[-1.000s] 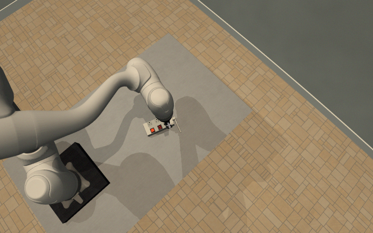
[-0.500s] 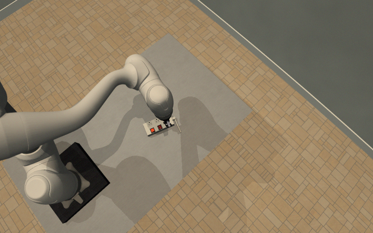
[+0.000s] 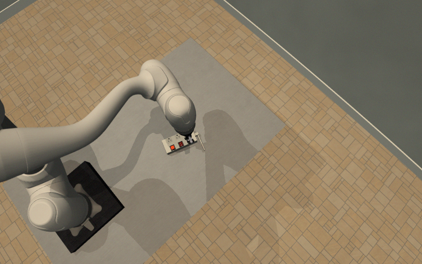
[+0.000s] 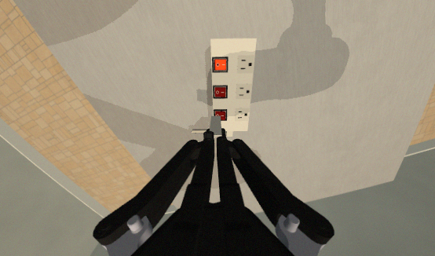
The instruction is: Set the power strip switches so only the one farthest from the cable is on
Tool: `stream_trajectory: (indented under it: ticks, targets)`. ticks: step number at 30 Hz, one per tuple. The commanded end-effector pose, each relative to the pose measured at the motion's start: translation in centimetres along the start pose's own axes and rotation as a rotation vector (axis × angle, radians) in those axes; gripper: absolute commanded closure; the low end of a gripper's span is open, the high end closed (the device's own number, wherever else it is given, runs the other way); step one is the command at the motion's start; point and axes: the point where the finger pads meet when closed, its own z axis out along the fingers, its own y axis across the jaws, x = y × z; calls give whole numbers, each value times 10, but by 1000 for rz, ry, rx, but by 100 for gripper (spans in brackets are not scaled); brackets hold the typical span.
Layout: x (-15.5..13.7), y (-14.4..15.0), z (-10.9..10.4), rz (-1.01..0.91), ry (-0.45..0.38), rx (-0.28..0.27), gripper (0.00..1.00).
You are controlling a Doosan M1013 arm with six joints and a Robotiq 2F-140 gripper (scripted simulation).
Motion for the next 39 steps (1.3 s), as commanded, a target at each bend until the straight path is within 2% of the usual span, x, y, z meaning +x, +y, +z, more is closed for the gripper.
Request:
stream_trajectory:
  ticks: [1, 10, 11, 20, 28, 30, 35, 39]
  targets:
    - [0, 0, 0, 0, 0, 0, 100]
    - [0, 0, 0, 0, 0, 0, 100]
    - [0, 0, 0, 0, 0, 0, 0]
    - [0, 0, -10, 0, 0, 0, 0]
    - [0, 0, -47, 0, 0, 0, 0]
    - [0, 0, -47, 0, 0, 0, 0]
    - [0, 0, -70, 0, 0, 0, 0]
    - [0, 0, -81, 0, 0, 0, 0]
